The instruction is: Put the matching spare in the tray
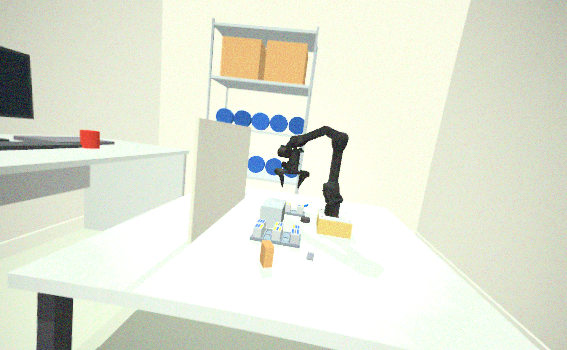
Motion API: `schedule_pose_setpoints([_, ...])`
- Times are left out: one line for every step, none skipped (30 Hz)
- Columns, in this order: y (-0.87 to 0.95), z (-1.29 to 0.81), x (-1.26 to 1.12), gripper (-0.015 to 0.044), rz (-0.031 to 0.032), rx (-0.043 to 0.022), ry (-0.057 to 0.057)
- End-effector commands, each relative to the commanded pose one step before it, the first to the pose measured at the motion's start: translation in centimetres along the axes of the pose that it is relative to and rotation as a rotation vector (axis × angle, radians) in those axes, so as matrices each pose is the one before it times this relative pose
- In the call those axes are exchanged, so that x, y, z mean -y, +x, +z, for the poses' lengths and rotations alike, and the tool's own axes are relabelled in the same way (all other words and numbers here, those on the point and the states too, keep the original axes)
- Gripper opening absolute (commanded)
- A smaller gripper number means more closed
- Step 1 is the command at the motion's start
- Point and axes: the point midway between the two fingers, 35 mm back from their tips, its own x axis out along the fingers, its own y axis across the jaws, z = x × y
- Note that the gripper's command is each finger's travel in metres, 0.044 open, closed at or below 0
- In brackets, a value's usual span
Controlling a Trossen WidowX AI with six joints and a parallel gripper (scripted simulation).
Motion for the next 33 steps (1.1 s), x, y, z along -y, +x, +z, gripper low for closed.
schedule_pose_setpoints([0.809,-0.906,6.122,0.0440,-0.01339,-0.00459,0.3659])
schedule_pose_setpoints([0.179,0.110,1.176,0.0440,-0.00101,0.00016,0.0756])
schedule_pose_setpoints([0.115,0.088,0.692,0.0440,-0.00059,0.00010,0.0454])
schedule_pose_setpoints([0.040,0.034,0.228,0.0440,-0.00020,0.00004,0.0151])
schedule_pose_setpoints([0.000,0.000,0.000,0.0440,0.00000,0.00000,0.0000])
schedule_pose_setpoints([0.000,0.000,0.000,0.0440,0.00000,0.00000,0.0000])
schedule_pose_setpoints([0.000,0.000,0.000,0.0440,0.00000,0.00000,0.0000])
schedule_pose_setpoints([0.000,0.000,0.000,0.0440,0.00000,0.00000,0.0000])
schedule_pose_setpoints([0.000,0.000,0.000,0.0440,0.00000,0.00000,0.0000])
schedule_pose_setpoints([0.000,0.000,0.000,0.0440,0.00000,0.00000,0.0000])
schedule_pose_setpoints([0.000,0.000,0.000,0.0440,0.00000,0.00000,0.0000])
schedule_pose_setpoints([0.000,0.000,0.000,0.0440,0.00000,0.00000,0.0000])
schedule_pose_setpoints([0.225,0.011,-0.054,0.0414,0.00004,0.00000,0.0000])
schedule_pose_setpoints([0.473,0.017,-0.109,0.0387,0.00008,0.00000,0.0000])
schedule_pose_setpoints([0.782,0.011,-0.165,0.0361,0.00012,-0.00002,0.0000])
schedule_pose_setpoints([0.812,-0.011,-0.151,0.0335,0.00011,-0.00004,0.0000])
schedule_pose_setpoints([0.859,-0.035,-0.137,0.0309,0.00009,-0.00006,0.0000])
schedule_pose_setpoints([0.637,-0.042,-0.086,0.0300,0.00005,-0.00006,0.0000])
schedule_pose_setpoints([0.224,-0.018,-0.027,0.0300,0.00002,-0.00002,0.0000])
schedule_pose_setpoints([0.000,0.000,0.000,0.0300,0.00000,0.00000,0.0000])
schedule_pose_setpoints([0.000,0.000,0.000,0.0300,0.00000,0.00000,0.0000])
schedule_pose_setpoints([0.000,0.000,0.000,0.0300,0.00000,0.00000,0.0000])
schedule_pose_setpoints([0.000,0.000,0.000,0.0300,0.00000,0.00000,0.0000])
schedule_pose_setpoints([0.000,0.000,0.000,0.0300,0.00000,0.00000,0.0000])
schedule_pose_setpoints([0.000,0.000,0.000,0.0300,0.00000,0.00000,0.0000])
schedule_pose_setpoints([0.000,0.000,0.000,0.0300,0.00000,0.00000,0.0000])
schedule_pose_setpoints([-0.002,-0.076,-0.115,0.0300,0.00010,-0.00007,0.0000])
schedule_pose_setpoints([0.027,0.003,-0.004,0.0300,0.00000,0.00000,0.0000])
schedule_pose_setpoints([0.055,0.006,-0.008,0.0300,0.00000,0.00000,0.0000])
schedule_pose_setpoints([0.080,0.009,-0.012,0.0300,0.00001,0.00000,0.0000])
schedule_pose_setpoints([0.106,0.012,-0.015,0.0300,0.00001,0.00001,0.0000])
schedule_pose_setpoints([0.132,0.014,-0.018,0.0300,0.00001,0.00001,0.0000])
schedule_pose_setpoints([0.154,0.016,-0.020,0.0300,0.00001,0.00001,0.0000])
